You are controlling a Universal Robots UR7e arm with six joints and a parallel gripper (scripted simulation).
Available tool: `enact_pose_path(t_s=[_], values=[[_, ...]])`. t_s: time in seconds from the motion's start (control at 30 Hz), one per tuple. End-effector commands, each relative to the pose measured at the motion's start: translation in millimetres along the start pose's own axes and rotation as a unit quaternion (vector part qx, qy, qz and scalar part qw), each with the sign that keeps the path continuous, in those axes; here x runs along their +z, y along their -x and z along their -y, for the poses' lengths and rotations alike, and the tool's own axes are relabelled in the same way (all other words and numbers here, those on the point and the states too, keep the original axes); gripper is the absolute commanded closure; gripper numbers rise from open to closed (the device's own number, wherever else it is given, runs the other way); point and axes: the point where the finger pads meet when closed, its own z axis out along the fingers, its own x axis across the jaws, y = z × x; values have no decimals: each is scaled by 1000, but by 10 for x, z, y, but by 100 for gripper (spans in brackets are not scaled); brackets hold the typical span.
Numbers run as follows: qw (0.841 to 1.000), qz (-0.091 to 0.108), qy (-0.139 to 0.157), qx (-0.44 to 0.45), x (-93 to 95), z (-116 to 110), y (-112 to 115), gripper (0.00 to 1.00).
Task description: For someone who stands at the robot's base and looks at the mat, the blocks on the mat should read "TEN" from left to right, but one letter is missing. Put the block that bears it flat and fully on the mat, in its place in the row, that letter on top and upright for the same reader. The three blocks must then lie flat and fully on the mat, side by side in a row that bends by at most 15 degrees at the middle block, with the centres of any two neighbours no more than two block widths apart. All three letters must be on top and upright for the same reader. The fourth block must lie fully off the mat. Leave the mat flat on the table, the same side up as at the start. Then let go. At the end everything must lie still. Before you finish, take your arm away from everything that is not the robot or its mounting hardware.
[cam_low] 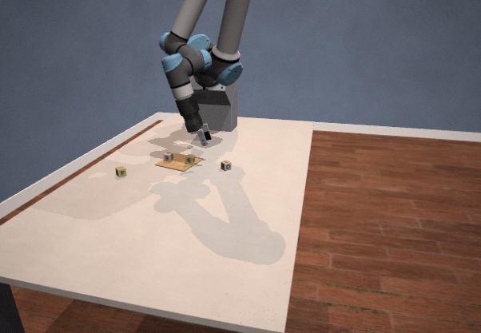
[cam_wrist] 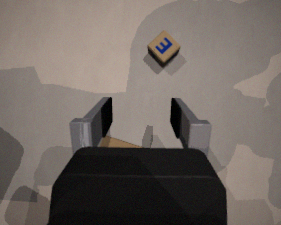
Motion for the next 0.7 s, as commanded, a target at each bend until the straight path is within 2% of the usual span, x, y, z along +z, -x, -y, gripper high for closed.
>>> enact_pose_path(t_s=[0.0,0.2,0.67], values=[[1000,-3,-3,2,-78,-213,41,0],[1000,-17,-4,6,-188,-456,73,0],[999,-38,-2,11,-293,-657,78,0]])
